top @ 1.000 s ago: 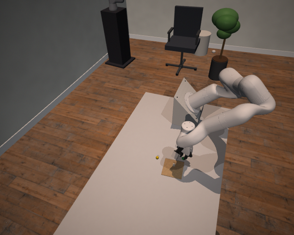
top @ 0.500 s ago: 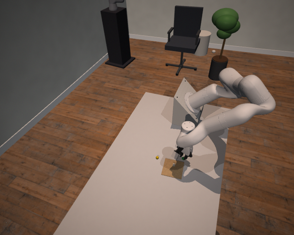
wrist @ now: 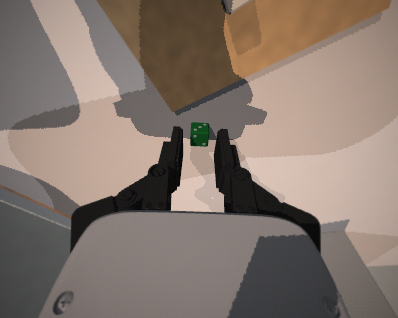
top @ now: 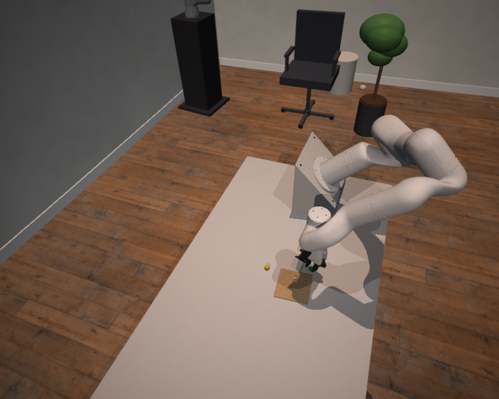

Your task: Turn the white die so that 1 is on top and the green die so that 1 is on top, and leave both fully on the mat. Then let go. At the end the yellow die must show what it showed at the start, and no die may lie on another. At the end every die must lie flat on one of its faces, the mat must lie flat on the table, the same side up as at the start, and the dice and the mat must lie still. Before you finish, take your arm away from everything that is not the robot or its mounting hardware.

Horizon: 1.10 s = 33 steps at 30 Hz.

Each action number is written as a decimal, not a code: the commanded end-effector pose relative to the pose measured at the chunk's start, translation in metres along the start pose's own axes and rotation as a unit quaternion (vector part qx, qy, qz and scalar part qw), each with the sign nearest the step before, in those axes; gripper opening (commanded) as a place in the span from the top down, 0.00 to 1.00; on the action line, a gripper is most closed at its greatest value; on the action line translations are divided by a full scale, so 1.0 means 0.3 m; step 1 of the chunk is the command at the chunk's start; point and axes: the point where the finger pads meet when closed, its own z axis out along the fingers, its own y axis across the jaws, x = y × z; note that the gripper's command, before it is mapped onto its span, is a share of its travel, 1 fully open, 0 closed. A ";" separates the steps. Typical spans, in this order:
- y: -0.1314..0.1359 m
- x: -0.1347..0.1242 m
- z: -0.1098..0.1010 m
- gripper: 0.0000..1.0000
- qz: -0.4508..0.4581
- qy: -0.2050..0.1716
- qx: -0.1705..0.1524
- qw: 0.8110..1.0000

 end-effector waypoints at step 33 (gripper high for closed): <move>-0.001 0.002 0.052 0.69 0.000 0.001 0.000 1.000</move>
